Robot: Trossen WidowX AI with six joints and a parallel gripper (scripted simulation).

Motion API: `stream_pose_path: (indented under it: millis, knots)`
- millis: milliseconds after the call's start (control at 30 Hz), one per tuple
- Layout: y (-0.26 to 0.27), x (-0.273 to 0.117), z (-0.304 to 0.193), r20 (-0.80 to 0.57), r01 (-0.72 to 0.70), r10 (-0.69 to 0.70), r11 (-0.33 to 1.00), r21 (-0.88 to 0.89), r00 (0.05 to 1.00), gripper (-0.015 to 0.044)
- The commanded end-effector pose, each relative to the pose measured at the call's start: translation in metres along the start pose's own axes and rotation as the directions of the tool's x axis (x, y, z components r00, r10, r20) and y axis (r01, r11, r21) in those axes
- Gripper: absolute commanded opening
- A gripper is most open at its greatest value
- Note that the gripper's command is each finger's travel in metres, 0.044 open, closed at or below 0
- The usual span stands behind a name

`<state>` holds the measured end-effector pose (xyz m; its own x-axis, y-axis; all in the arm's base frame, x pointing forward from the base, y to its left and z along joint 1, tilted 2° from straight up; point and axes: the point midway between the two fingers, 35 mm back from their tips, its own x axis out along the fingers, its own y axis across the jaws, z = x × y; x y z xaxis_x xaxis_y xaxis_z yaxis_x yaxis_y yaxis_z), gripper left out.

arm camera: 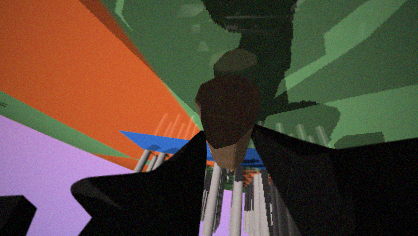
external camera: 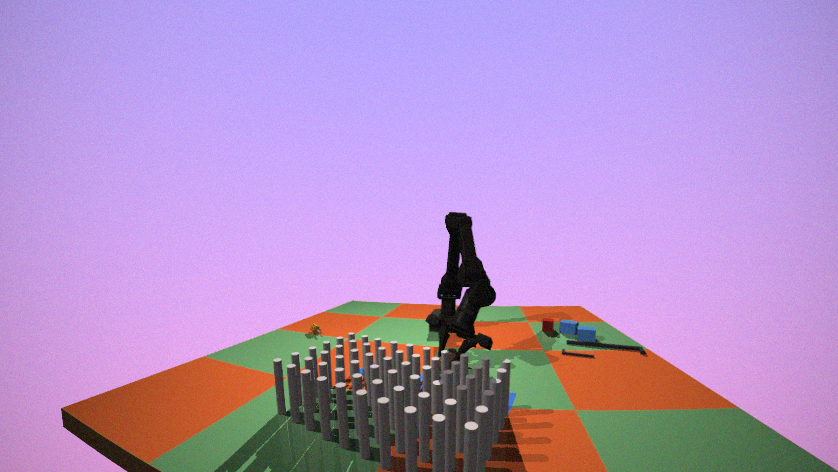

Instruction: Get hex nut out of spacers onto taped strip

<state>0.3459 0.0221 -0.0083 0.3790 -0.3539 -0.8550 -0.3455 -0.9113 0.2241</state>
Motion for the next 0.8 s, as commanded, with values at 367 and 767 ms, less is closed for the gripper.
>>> stream_pose_path:
  millis: [367, 767]
  knots:
    - [0.001, -0.006, 0.01, -0.002, -0.003, 0.003, 1.0, 0.003, 1.0, 0.0]
    - [0.001, -0.01, 0.019, -0.001, -0.003, 0.003, 1.0, 0.003, 1.0, 0.0]
